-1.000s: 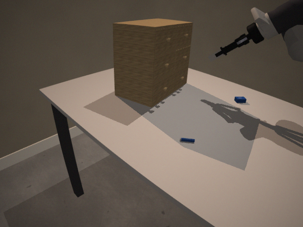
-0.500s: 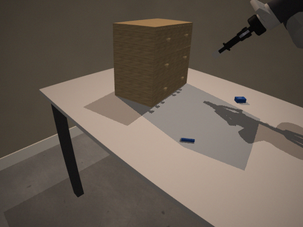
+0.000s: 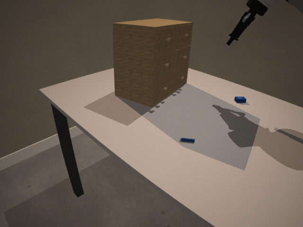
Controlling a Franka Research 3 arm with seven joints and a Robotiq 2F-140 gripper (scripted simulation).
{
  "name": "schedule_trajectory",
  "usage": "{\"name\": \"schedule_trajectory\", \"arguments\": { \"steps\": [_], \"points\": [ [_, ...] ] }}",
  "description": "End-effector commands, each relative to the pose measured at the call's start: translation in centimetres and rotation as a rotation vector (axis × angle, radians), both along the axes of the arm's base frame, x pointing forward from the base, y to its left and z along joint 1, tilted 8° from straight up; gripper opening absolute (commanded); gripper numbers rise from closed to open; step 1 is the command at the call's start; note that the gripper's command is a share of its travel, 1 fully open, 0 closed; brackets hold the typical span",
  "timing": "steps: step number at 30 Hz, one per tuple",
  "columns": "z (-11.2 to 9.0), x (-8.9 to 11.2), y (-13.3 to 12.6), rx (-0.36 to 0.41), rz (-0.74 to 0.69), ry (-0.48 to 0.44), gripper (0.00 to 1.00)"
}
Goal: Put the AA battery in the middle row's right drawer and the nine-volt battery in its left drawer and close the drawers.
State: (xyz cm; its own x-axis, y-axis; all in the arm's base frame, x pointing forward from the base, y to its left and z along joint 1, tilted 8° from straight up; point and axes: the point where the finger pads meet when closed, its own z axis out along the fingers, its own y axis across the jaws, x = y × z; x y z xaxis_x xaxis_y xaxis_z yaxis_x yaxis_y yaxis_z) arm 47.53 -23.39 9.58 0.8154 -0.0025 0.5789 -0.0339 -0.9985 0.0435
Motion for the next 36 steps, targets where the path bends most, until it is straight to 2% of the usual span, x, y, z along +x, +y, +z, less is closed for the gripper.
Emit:
{"name": "schedule_trajectory", "arguments": {
  "steps": [1, 8, 12, 21, 36],
  "points": [
    [0.3, -1.7, 0.2, -0.002, 0.020, 0.118, 0.00],
    [2.4, -4.5, 0.3, 0.002, 0.010, 0.332, 0.00],
    [3.2, -5.7, 0.4, 0.004, 0.006, 0.422, 0.00],
    [3.9, -6.5, 0.5, 0.006, 0.003, 0.486, 0.00],
    [3.9, -6.5, 0.5, 0.006, 0.003, 0.488, 0.00]
  ]
}}
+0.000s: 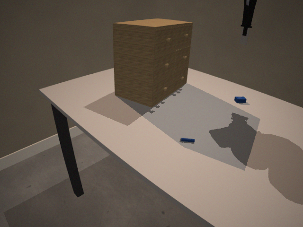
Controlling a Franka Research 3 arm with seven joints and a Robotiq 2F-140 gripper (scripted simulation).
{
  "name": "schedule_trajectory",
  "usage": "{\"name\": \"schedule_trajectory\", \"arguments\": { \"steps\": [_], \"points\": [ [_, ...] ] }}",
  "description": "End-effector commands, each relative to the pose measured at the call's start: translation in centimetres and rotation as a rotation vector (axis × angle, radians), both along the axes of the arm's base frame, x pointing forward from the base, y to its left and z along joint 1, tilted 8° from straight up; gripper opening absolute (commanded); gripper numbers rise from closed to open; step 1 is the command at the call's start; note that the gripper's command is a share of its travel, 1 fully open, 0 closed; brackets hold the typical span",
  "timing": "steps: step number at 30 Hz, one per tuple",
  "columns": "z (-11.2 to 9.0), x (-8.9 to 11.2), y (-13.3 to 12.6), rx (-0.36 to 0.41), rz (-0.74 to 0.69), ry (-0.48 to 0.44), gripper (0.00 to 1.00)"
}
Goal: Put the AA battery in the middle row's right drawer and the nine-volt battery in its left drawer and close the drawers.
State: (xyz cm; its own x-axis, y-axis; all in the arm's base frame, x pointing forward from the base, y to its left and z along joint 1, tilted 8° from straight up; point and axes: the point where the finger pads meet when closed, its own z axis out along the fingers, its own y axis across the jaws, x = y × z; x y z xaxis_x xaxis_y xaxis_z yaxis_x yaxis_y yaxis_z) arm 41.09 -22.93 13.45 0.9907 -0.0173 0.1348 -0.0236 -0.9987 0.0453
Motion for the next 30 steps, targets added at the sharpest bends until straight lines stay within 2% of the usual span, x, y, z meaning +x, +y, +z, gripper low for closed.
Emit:
{"name": "schedule_trajectory", "arguments": {
  "steps": [1, 20, 21, 23, 24, 25, 26, 27, 29, 30],
  "points": [
    [0.0, -0.1, 0.0, -0.003, 0.016, 0.006, 0.00],
    [0.0, 0.0, 0.1, -0.002, 0.008, 0.004, 0.00],
    [0.0, 0.5, 1.1, -0.002, 0.009, 0.004, 0.00],
    [0.0, 2.4, 5.9, -0.002, 0.011, 0.005, 0.00],
    [0.0, 2.4, 5.9, -0.002, 0.011, 0.005, 0.00],
    [0.0, 3.4, 9.2, -0.002, 0.013, 0.005, 0.00],
    [0.0, 3.4, 9.2, -0.002, 0.013, 0.005, 0.00],
    [0.0, 4.1, 12.3, -0.002, 0.014, 0.006, 0.00],
    [0.0, 4.1, 12.3, -0.002, 0.014, 0.006, 0.00],
    [-0.1, 4.4, 14.6, -0.003, 0.015, 0.005, 0.00]
  ]
}}
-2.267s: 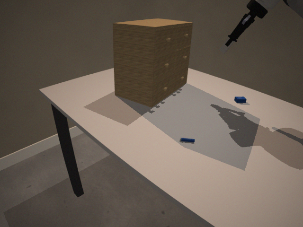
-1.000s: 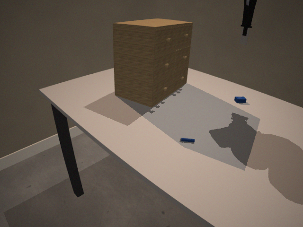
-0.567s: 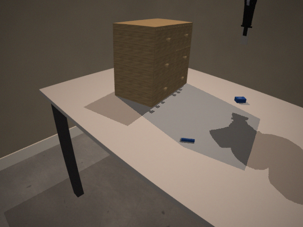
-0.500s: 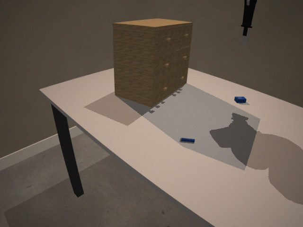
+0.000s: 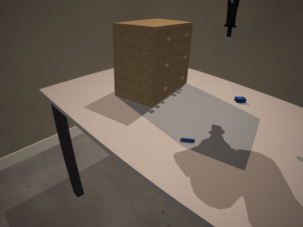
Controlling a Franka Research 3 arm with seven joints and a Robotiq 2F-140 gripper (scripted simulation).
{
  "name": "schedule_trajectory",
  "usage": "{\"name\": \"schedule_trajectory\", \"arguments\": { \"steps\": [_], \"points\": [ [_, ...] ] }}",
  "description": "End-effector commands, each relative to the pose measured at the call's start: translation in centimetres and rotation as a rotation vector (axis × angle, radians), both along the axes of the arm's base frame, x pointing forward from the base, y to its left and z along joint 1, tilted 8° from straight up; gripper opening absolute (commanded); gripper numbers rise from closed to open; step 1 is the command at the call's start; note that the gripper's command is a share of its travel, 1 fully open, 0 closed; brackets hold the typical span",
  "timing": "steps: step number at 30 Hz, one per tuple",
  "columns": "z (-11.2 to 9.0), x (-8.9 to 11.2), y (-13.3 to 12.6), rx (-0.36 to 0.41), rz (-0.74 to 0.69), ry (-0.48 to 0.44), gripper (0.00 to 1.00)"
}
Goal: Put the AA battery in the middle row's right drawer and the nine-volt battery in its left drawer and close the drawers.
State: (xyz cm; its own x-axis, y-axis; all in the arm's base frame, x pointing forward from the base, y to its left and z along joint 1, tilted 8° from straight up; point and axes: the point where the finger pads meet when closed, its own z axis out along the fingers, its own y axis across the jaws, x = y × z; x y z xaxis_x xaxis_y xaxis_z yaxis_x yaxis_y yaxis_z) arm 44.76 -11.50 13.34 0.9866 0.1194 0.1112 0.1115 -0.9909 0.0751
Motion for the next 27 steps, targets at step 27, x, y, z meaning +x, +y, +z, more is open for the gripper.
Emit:
{"name": "schedule_trajectory", "arguments": {
  "steps": [27],
  "points": [
    [-3.0, 4.9, 4.3, 0.041, -0.102, -0.289, 0.00]
  ]
}}
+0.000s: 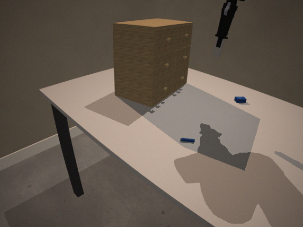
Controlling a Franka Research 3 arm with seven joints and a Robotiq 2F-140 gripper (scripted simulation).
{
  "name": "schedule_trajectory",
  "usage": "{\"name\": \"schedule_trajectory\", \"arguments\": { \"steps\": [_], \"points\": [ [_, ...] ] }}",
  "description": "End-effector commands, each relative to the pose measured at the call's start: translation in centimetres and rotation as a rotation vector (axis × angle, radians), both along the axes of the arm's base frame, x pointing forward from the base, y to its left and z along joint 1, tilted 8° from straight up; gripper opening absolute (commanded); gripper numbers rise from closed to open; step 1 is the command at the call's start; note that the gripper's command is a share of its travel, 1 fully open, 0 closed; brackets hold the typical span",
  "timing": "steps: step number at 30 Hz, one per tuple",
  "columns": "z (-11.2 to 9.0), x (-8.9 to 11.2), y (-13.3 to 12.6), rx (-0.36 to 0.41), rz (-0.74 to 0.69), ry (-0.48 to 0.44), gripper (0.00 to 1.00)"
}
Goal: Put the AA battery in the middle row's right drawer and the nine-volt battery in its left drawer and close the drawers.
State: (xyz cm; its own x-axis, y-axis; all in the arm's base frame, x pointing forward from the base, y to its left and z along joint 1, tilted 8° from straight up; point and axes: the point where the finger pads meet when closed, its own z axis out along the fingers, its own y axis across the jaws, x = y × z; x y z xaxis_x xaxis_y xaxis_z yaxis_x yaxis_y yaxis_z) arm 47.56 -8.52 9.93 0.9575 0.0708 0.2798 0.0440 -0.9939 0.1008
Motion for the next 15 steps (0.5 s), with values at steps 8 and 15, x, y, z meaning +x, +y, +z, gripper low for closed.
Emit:
{"name": "schedule_trajectory", "arguments": {
  "steps": [8, 15],
  "points": [
    [-0.9, 3.9, 1.3, 0.057, -0.034, -0.238, 0.00],
    [-2.3, 5.6, 1.2, 0.059, -0.024, -0.361, 0.00]
  ]
}}
